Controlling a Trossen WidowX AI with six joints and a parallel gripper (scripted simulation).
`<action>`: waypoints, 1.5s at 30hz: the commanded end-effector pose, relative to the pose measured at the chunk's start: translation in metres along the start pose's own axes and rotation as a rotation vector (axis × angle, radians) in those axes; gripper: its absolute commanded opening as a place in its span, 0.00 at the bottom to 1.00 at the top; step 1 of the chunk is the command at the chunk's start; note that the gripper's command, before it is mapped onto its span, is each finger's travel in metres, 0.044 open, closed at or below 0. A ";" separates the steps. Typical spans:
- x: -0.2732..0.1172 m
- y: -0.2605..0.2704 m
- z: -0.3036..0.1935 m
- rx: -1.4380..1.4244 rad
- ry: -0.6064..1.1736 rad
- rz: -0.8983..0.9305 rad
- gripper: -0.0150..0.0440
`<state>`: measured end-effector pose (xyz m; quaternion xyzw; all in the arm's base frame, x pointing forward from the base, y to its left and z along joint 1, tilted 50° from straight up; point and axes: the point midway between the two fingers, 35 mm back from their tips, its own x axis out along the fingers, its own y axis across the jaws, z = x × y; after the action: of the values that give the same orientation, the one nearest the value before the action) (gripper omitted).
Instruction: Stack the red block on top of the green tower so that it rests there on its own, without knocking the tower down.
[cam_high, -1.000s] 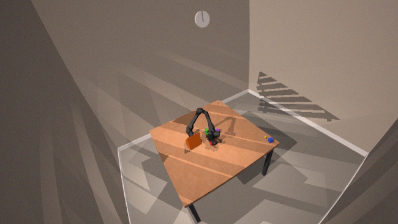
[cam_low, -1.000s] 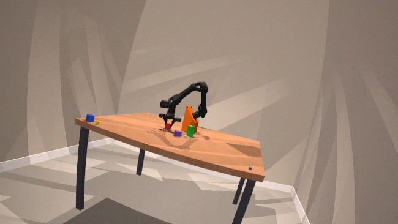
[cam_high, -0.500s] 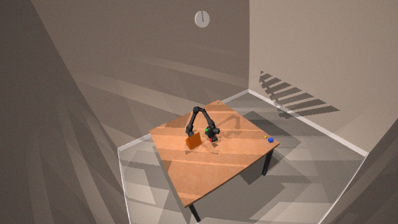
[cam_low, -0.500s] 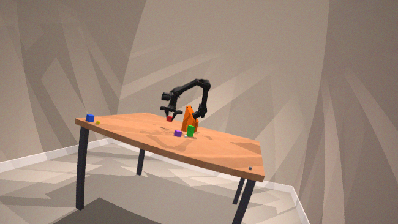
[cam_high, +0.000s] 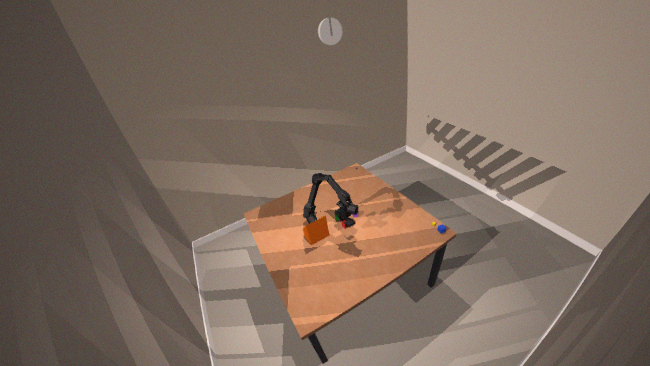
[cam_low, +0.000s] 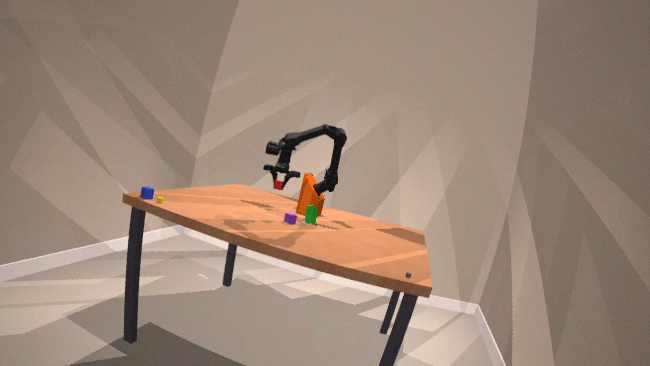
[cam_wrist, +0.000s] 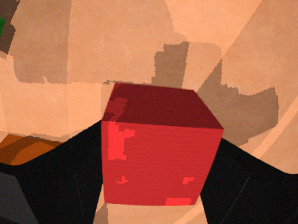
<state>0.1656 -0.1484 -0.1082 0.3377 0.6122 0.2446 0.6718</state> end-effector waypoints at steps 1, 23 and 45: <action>-0.003 0.000 0.000 -0.005 0.003 -0.004 0.25; -0.014 0.099 0.048 0.003 -0.001 -0.030 0.25; -0.003 0.208 0.054 -0.006 0.004 0.007 0.25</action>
<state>0.2378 -0.0338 0.0430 0.3332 0.6135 0.2468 0.6720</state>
